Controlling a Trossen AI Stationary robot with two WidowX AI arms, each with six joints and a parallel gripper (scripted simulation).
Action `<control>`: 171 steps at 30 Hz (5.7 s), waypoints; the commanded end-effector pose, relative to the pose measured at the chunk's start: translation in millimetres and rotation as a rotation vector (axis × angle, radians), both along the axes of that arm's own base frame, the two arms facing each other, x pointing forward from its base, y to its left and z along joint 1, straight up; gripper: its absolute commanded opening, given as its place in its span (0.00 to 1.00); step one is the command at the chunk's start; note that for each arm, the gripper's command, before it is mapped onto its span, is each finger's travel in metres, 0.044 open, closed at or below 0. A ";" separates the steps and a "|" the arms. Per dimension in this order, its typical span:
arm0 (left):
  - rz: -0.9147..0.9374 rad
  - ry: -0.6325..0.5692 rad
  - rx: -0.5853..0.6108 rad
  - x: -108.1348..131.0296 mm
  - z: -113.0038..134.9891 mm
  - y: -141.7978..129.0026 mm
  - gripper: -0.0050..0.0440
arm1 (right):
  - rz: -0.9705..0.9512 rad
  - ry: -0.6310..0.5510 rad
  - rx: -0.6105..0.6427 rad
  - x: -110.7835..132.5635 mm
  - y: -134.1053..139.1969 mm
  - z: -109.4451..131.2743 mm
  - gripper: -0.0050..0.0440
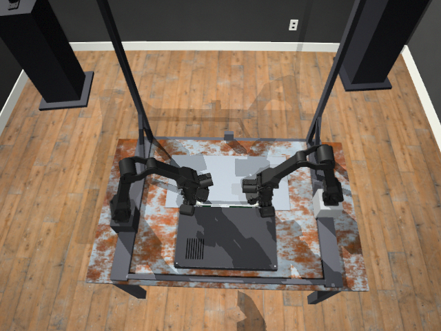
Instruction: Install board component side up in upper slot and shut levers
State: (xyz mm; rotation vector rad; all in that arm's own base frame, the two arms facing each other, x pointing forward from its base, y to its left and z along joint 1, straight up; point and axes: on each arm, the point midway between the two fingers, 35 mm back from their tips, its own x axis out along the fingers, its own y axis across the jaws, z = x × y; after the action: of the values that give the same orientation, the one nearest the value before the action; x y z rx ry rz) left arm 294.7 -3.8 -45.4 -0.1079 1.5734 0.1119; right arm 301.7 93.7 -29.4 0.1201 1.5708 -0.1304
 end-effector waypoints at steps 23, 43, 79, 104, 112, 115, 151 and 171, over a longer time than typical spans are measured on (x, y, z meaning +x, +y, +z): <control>0.083 -0.034 0.008 8.9 8.9 -1.3 0.12 | -0.083 -0.038 0.010 9.2 4.9 10.7 0.12; 0.436 -0.027 0.004 13.9 6.0 -10.4 0.12 | -0.437 -0.024 0.008 12.2 11.8 6.7 0.12; 0.729 -0.028 0.005 19.9 6.5 -15.2 0.12 | -0.756 -0.025 0.006 20.4 17.5 6.5 0.12; 0.989 -0.033 -0.001 30.4 7.4 -19.2 0.12 | -0.985 -0.029 0.014 28.9 20.1 9.1 0.12; 0.989 -0.029 0.002 28.2 6.4 -19.0 0.12 | -0.981 -0.027 0.014 26.6 19.5 9.2 0.12; 0.989 -0.029 0.001 29.5 6.2 -19.2 0.12 | -0.983 -0.025 0.012 28.6 20.2 7.7 0.12; 1.388 -0.026 -0.008 44.5 6.9 -19.1 0.12 | -1.373 -0.026 0.021 42.9 19.1 9.6 0.12; 1.473 -0.027 -0.017 47.0 9.4 -17.7 0.12 | -1.436 -0.025 0.023 45.8 17.7 9.6 0.12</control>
State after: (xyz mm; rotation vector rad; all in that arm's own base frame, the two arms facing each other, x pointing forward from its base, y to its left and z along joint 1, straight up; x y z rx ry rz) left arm 333.3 -25.6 -45.6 -1.2173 1.2097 1.2165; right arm 336.6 113.1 -29.8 1.1942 1.2198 -1.2075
